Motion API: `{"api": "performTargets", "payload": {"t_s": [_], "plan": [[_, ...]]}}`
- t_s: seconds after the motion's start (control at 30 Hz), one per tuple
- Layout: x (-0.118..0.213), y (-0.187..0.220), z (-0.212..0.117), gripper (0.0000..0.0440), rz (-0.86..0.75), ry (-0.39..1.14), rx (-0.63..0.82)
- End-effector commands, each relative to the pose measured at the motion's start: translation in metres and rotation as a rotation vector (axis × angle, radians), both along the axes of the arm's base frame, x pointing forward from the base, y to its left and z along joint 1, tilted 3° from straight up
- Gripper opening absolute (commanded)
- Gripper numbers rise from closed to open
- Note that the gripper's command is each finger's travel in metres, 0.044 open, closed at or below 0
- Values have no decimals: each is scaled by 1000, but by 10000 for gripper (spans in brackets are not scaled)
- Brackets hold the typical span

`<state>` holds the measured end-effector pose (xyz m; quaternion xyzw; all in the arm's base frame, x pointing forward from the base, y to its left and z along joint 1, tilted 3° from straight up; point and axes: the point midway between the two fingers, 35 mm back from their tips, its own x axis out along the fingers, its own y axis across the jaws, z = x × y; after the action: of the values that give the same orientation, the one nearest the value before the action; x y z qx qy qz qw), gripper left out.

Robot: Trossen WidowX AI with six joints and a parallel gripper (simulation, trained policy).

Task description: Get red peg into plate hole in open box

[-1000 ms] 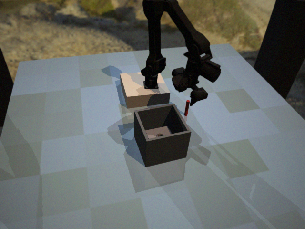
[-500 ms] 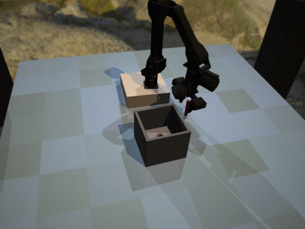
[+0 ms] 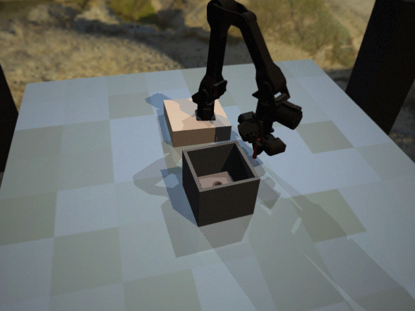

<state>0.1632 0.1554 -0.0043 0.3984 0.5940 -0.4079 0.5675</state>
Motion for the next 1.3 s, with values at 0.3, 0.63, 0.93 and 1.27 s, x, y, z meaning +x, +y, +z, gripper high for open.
{"api": "performTargets", "payload": {"t_s": [0.3, 0.63, 0.93, 1.27], "plan": [[27, 26, 35, 0, -29, -97, 119], [53, 35, 78, 0, -31, -201, 191], [78, 24, 120, 0, -26, -298, 204], [102, -8, 154, 0, -45, -366, 161]]}}
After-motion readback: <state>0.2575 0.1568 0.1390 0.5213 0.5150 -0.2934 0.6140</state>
